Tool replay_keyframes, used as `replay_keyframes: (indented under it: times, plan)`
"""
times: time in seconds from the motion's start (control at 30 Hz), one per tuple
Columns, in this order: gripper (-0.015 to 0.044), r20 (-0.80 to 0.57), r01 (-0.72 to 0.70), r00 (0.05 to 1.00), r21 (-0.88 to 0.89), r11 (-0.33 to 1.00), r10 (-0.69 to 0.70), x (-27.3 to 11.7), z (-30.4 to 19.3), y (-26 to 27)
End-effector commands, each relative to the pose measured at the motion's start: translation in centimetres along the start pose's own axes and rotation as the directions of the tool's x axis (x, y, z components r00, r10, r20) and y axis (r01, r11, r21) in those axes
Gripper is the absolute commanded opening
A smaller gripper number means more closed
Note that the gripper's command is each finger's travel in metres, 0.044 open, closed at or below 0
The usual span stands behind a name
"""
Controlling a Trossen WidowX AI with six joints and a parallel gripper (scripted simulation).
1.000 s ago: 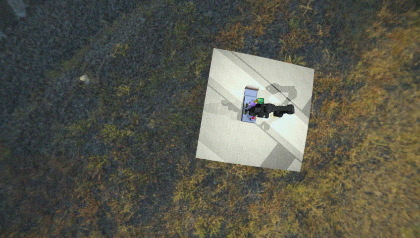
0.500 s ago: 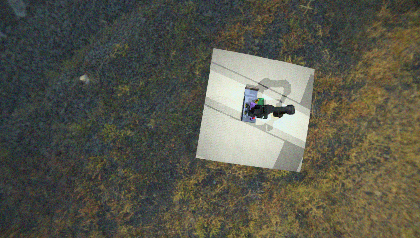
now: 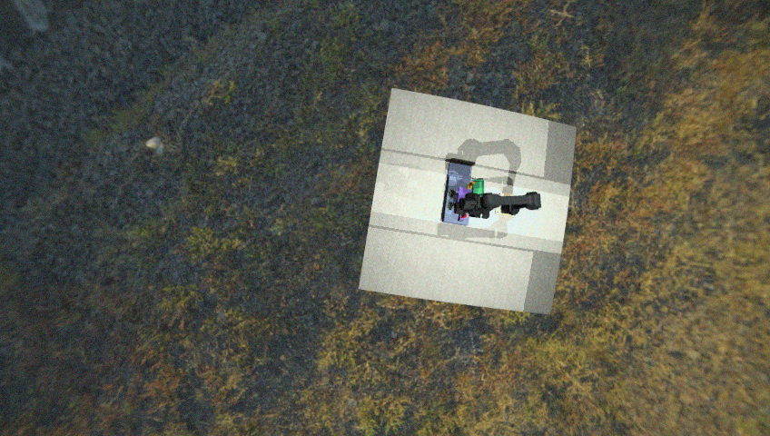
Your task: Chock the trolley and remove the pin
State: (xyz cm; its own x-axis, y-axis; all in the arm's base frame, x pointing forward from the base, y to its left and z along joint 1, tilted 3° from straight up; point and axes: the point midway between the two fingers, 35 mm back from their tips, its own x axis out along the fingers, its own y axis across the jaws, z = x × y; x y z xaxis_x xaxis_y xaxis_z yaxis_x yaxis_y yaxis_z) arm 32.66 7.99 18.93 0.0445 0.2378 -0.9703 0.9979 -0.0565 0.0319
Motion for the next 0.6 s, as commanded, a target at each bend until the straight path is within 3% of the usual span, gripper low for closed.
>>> replay_keyframes:
  times: [0.0, 0.57]
  plan:
    - [0.0190, -0.004, 0.008, 1.000, 0.006, 1.000, -0.008, 0.7, 0.0, -0.1]
    - [0.0190, -0.004, 0.007, 1.000, 0.006, 1.000, -0.007, 3.1, 0.0, -0.1]
